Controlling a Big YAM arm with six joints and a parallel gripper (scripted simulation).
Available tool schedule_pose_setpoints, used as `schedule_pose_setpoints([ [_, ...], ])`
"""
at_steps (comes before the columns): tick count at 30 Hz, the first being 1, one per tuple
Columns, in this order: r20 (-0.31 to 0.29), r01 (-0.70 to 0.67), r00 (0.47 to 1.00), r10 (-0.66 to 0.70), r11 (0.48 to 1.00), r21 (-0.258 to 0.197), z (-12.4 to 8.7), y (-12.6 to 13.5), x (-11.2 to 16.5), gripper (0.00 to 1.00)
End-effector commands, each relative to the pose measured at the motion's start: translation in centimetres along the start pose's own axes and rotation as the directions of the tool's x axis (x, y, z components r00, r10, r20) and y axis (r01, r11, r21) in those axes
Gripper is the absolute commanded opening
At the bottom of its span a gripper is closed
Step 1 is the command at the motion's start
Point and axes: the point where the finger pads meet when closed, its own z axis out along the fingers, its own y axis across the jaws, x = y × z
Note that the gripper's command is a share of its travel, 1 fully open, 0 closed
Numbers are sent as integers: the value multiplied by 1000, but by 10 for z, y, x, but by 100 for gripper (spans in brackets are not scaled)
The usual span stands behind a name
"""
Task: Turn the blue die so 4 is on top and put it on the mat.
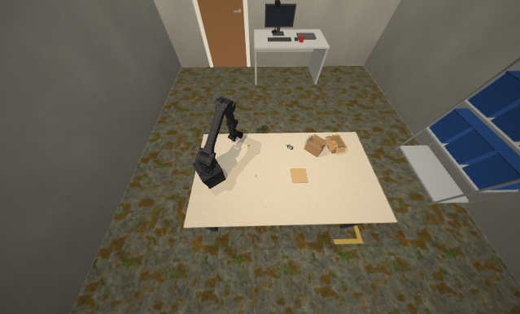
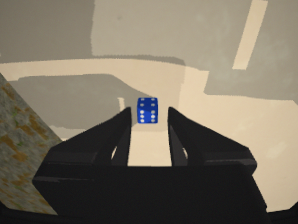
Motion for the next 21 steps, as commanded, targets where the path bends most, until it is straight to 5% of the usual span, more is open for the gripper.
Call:
schedule_pose_setpoints([
  [1, 0, 5, 1000, -5, 1000, -10, 12, 10, -2, 30],
  [21, 0, 7, 1000, -7, 1000, -7, 14, 9, -1, 30],
])
